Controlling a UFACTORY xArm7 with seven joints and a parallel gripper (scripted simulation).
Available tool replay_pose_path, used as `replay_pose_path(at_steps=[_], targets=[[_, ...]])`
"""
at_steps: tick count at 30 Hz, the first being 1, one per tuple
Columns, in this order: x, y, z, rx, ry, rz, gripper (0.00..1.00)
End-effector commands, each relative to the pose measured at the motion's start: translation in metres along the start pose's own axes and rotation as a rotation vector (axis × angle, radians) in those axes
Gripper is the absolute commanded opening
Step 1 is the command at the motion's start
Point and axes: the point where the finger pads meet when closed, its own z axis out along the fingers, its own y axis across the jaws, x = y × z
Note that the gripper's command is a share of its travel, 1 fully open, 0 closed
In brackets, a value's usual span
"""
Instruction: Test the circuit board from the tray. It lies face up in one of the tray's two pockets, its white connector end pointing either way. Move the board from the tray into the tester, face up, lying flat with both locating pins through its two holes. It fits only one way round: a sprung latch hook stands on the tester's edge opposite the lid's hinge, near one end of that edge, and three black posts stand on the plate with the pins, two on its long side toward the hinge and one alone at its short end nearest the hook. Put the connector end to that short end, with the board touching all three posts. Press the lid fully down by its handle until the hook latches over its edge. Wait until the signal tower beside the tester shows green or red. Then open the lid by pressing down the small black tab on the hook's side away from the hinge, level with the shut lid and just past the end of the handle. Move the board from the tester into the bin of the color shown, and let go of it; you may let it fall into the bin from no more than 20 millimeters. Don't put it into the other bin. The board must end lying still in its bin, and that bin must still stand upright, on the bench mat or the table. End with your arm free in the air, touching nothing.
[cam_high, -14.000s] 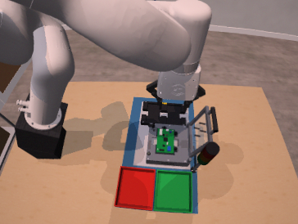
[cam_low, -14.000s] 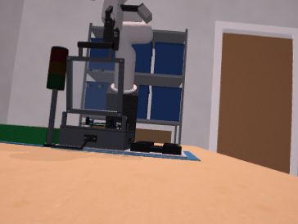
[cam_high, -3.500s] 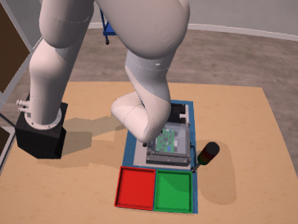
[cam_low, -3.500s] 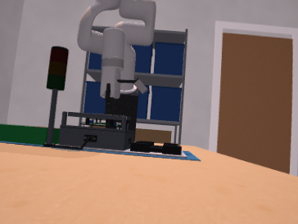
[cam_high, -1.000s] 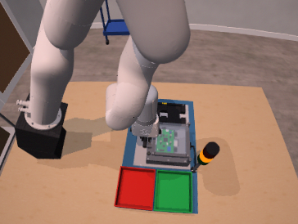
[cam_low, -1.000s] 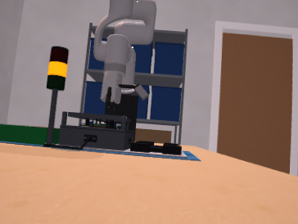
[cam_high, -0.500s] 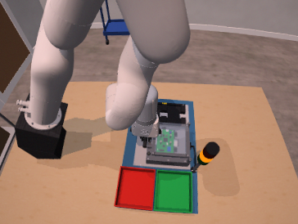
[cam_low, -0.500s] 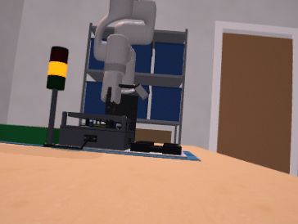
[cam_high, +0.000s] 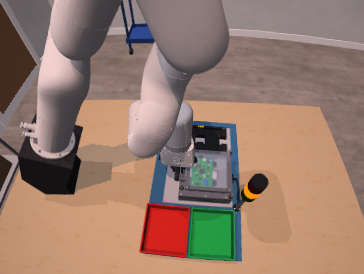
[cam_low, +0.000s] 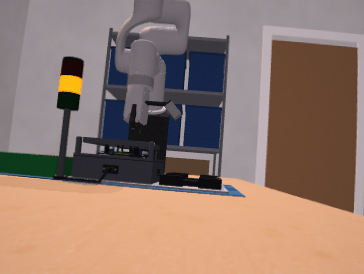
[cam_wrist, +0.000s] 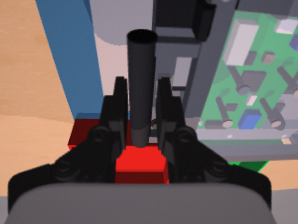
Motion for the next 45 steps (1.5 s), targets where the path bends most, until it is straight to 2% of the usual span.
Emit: replay_pose_path(at_steps=[1, 12, 27, 45], targets=[[0.000, 0.001, -0.006, -0.002, 0.000, 0.000, 0.22], [0.000, 0.001, -0.019, -0.001, -0.001, 0.000, 0.22], [0.000, 0.000, -0.047, -0.001, 0.000, 0.000, 0.22], [0.000, 0.001, -0.064, -0.002, -0.002, 0.000, 0.22]])
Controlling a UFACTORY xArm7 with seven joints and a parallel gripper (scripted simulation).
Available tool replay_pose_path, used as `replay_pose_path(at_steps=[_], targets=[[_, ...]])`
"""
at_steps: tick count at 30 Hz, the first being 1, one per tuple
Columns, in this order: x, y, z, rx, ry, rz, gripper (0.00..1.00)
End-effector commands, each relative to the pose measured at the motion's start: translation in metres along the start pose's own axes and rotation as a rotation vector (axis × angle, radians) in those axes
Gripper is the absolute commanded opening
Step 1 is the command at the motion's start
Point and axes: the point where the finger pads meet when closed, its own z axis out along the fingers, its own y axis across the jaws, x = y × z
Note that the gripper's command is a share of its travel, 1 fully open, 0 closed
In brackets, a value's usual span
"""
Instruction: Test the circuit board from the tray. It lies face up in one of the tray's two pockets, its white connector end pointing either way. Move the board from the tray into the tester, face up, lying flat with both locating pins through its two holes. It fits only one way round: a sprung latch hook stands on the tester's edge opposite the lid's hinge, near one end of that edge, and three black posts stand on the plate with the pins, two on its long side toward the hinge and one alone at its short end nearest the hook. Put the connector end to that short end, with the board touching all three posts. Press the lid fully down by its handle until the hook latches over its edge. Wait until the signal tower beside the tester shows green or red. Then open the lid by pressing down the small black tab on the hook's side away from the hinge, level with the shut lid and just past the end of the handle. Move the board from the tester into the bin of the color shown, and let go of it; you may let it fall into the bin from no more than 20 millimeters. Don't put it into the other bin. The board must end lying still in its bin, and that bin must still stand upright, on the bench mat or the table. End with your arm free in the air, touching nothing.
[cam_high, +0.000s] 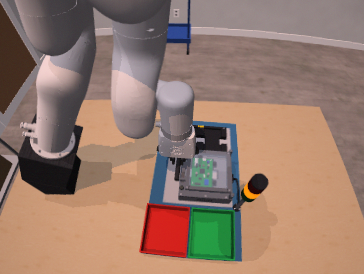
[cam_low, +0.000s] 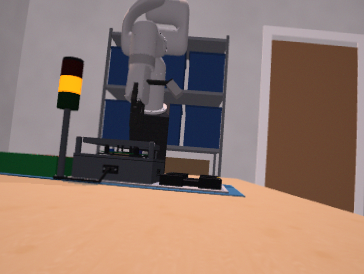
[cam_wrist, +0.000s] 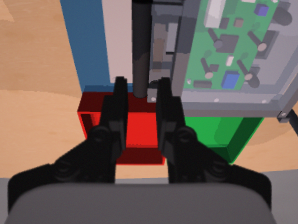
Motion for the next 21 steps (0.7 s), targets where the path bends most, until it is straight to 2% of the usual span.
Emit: replay_pose_path(at_steps=[1, 14, 21], targets=[[0.001, 0.001, -0.005, 0.000, -0.006, 0.001, 0.22], [0.001, 0.000, -0.027, 0.001, -0.006, 0.001, 0.22], [0.001, 0.000, -0.032, 0.001, -0.006, 0.001, 0.22]])
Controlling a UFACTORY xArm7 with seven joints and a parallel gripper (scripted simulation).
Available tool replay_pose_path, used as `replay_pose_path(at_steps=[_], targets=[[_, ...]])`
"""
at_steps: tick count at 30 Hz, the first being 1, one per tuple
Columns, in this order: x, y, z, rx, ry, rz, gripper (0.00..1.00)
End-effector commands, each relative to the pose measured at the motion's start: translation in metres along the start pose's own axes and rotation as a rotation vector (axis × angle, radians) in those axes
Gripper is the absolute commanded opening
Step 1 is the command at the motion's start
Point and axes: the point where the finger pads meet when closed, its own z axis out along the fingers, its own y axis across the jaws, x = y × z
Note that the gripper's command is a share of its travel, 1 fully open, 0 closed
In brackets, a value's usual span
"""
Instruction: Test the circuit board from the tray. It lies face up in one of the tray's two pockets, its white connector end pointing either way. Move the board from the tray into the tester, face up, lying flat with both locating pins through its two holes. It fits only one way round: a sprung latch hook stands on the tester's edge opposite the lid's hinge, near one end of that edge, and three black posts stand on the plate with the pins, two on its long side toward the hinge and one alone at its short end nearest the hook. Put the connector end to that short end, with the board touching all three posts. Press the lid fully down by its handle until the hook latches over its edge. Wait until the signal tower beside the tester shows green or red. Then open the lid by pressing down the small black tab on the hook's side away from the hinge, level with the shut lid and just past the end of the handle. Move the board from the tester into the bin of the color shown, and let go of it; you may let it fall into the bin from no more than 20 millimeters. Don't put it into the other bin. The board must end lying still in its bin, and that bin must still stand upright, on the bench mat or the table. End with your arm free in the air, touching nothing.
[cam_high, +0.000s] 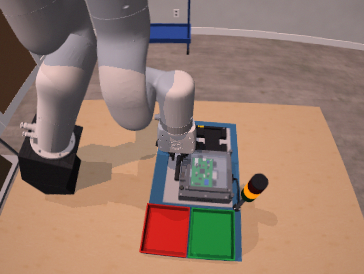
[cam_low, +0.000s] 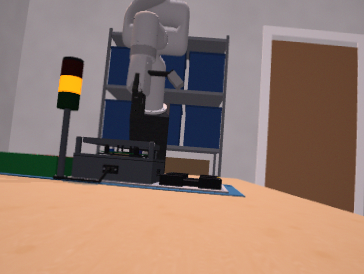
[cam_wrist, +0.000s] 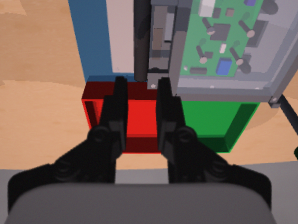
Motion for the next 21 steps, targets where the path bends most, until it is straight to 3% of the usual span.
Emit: replay_pose_path(at_steps=[1, 10, 11, 21], targets=[[0.0003, 0.0007, -0.0069, 0.000, -0.001, 0.000, 0.22], [0.0003, 0.0006, -0.0087, 0.000, -0.001, 0.000, 0.22], [0.0003, 0.0006, -0.0087, 0.000, -0.001, 0.000, 1.00], [0.0003, 0.0006, -0.0087, 0.000, -0.001, 0.000, 1.00]])
